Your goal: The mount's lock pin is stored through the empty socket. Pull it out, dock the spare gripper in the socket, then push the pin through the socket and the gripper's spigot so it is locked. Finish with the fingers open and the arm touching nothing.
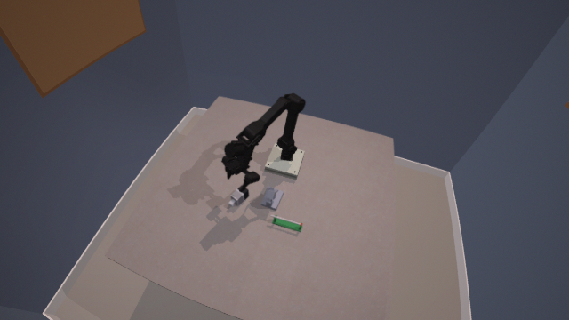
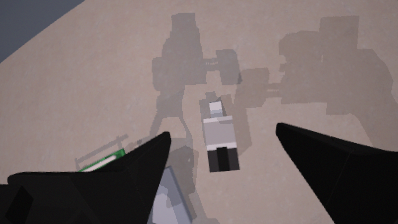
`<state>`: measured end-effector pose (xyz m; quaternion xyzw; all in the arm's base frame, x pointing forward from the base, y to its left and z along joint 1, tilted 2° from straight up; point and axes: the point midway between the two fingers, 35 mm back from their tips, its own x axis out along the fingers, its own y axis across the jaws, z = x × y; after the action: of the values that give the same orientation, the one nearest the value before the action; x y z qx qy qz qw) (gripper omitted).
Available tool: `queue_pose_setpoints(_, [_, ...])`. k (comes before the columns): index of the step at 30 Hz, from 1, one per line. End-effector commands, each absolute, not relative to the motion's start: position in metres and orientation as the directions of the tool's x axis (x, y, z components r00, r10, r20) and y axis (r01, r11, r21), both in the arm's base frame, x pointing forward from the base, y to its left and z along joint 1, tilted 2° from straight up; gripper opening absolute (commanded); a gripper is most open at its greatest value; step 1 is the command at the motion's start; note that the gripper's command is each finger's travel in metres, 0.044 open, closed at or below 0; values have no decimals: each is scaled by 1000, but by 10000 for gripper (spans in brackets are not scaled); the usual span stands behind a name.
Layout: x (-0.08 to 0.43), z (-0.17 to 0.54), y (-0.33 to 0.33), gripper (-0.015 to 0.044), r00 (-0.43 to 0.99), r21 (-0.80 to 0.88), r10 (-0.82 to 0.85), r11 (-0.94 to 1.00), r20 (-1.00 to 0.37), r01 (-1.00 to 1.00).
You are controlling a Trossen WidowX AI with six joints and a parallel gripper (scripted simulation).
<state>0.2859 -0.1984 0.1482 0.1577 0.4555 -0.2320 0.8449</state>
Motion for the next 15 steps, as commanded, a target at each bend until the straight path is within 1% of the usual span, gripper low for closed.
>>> queue_pose_setpoints(1, [287,147,-198,440,486,50,-247,852,-839,521])
queue_pose_setpoints(11, [291,91,-198,440,480,24,-257,864,-839,503])
queue_pose_setpoints(15, [290,82,-198,440,479,20,-258,866,-839,501])
